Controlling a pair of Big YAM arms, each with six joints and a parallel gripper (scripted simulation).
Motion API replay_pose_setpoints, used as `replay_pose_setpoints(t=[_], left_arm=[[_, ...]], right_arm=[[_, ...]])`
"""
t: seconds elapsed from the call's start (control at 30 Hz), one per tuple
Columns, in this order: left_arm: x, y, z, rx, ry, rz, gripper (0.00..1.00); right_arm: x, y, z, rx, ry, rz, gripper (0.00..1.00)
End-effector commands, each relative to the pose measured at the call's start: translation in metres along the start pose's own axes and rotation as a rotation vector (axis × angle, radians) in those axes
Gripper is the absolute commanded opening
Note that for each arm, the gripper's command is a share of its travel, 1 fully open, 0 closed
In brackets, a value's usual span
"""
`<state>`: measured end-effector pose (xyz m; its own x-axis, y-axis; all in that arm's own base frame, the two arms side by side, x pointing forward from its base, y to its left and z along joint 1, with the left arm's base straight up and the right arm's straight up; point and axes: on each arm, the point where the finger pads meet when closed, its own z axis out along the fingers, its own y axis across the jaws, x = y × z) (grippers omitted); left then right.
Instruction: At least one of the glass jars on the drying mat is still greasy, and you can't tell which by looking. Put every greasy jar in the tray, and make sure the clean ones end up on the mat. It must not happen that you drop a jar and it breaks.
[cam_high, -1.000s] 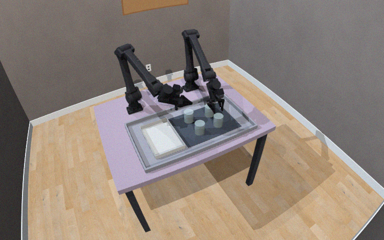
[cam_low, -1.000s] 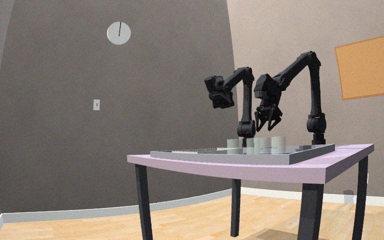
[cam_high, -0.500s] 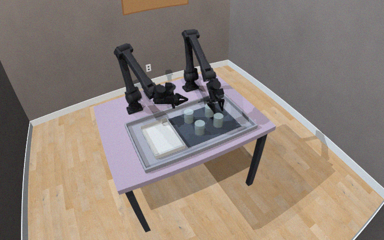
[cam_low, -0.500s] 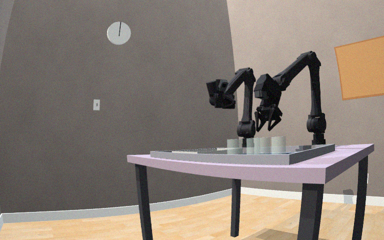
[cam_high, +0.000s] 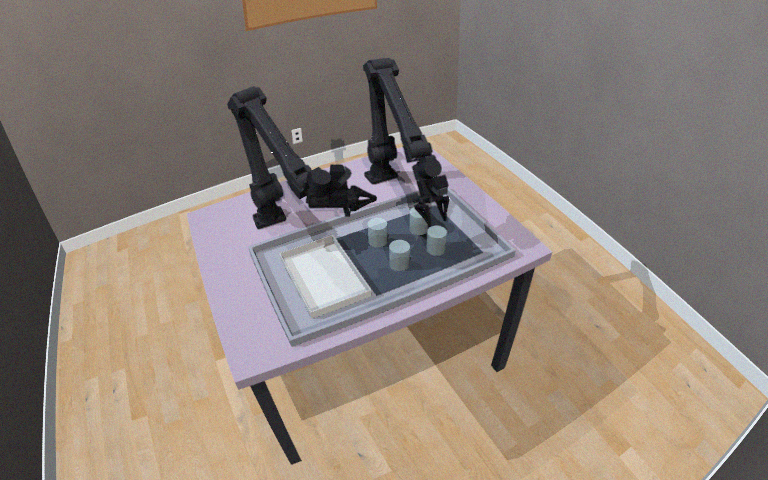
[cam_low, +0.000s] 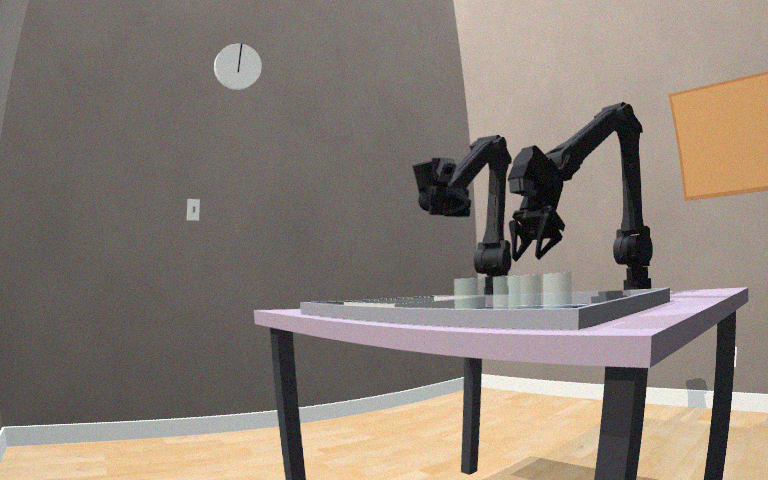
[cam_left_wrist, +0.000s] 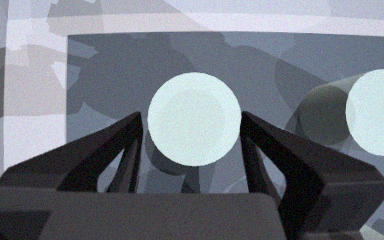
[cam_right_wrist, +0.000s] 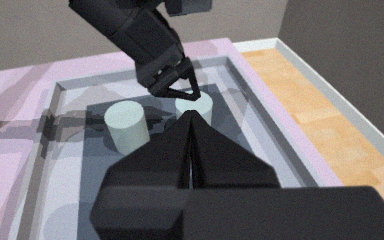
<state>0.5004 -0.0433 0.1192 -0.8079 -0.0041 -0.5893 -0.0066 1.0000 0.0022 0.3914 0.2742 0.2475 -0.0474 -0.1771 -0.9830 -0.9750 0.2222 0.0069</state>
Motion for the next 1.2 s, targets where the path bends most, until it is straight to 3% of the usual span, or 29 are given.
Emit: replay_pose_setpoints(t=[0.0,0.17,0.43,0.53,0.6,0.77,1.1,1.17], left_arm=[[-0.039,0.009,-0.042,-0.004,-0.147,-0.001,0.6],[-0.085,0.014,-0.09,0.001,-0.3,-0.002,0.6],[-0.127,0.021,-0.143,0.002,-0.458,-0.001,0.6],[-0.12,0.005,-0.148,0.031,-0.424,-0.039,0.6],[-0.12,0.005,-0.148,0.031,-0.424,-0.039,0.6],[-0.097,-0.039,-0.199,0.051,-0.366,-0.1,0.6],[-0.039,-0.072,-0.286,0.031,-0.308,-0.114,0.6],[-0.039,-0.072,-0.286,0.031,-0.308,-0.114,0.6]], right_arm=[[0.004,0.003,0.007,-0.011,-0.005,0.002,0.0],[0.003,0.004,0.011,-0.011,-0.007,-0.002,0.0],[0.009,0.009,0.018,-0.011,-0.005,0.0,0.0],[-0.005,0.001,0.027,-0.015,0.004,-0.027,0.34],[-0.005,0.001,0.027,-0.015,0.004,-0.027,0.34],[0.0,-0.01,0.066,-0.003,0.124,0.016,0.91],[0.029,-0.007,0.135,0.01,0.431,0.068,0.93],[0.029,-0.007,0.135,0.01,0.431,0.068,0.93]])
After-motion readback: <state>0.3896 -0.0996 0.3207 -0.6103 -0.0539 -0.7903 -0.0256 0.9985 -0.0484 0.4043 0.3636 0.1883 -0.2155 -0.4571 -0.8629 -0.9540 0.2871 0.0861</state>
